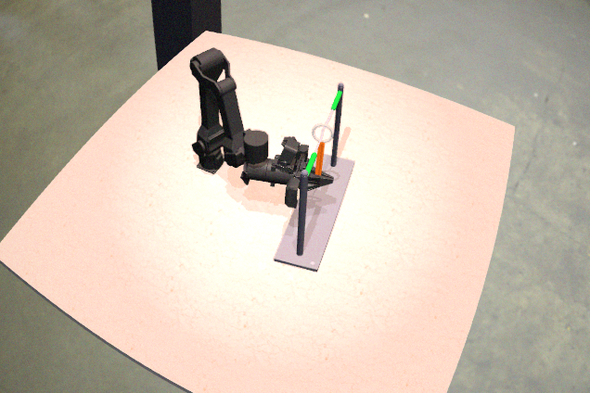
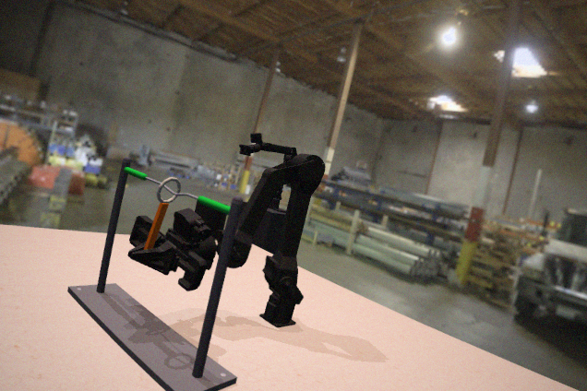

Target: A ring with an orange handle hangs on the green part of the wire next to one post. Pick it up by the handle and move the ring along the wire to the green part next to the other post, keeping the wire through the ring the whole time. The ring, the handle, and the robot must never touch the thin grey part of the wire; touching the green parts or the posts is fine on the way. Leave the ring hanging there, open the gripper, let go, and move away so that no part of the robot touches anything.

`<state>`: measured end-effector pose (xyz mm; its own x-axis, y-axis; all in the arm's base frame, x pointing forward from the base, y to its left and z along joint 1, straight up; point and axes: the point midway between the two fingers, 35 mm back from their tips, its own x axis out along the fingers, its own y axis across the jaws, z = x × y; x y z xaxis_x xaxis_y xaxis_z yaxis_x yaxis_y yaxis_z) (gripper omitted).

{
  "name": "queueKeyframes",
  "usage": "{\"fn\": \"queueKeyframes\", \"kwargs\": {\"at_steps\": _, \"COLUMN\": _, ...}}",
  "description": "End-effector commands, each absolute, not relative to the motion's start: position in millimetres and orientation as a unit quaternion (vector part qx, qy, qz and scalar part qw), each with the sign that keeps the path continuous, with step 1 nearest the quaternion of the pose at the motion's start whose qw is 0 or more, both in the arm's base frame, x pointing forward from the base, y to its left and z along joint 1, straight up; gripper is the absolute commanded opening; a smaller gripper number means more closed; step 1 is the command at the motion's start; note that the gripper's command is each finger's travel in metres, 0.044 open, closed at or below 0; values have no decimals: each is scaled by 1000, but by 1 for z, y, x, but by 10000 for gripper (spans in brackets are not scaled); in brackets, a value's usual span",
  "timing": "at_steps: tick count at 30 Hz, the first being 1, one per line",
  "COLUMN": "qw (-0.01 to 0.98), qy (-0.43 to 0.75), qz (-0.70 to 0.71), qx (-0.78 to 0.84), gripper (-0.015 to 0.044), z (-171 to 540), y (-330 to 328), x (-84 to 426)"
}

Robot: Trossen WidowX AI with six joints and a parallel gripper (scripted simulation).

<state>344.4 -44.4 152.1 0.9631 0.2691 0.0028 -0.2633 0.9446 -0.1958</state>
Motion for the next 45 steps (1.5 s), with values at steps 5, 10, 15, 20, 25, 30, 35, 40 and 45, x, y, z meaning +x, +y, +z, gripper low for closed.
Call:
{"fn": "queueKeyframes", "kwargs": {"at_steps": 5, "qw": 989, "qy": 2, "qz": 125, "qx": -83, "gripper": -150, "z": 152, "y": -38, "x": 338}}
{"fn": "queueKeyframes", "kwargs": {"at_steps": 10, "qw": 991, "qy": 28, "qz": 115, "qx": -67, "gripper": -150, "z": 152, "y": -33, "x": 332}}
{"fn": "queueKeyframes", "kwargs": {"at_steps": 15, "qw": 992, "qy": 55, "qz": 105, "qx": -48, "gripper": -150, "z": 152, "y": -26, "x": 325}}
{"fn": "queueKeyframes", "kwargs": {"at_steps": 20, "qw": 992, "qy": 82, "qz": 95, "qx": -26, "gripper": -150, "z": 152, "y": -18, "x": 317}}
{"fn": "queueKeyframes", "kwargs": {"at_steps": 25, "qw": 991, "qy": 107, "qz": 79, "qx": 9, "gripper": -150, "z": 152, "y": -5, "x": 309}}
{"fn": "queueKeyframes", "kwargs": {"at_steps": 30, "qw": 990, "qy": 117, "qz": 64, "qx": 45, "gripper": -150, "z": 153, "y": 9, "x": 305}}
{"fn": "queueKeyframes", "kwargs": {"at_steps": 35, "qw": 988, "qy": 120, "qz": 51, "qx": 79, "gripper": -150, "z": 155, "y": 24, "x": 303}}
{"fn": "queueKeyframes", "kwargs": {"at_steps": 40, "qw": 987, "qy": 121, "qz": 44, "qx": 97, "gripper": -150, "z": 158, "y": 34, "x": 303}}
{"fn": "queueKeyframes", "kwargs": {"at_steps": 45, "qw": 987, "qy": 121, "qz": 45, "qx": 98, "gripper": -150, "z": 159, "y": 40, "x": 303}}
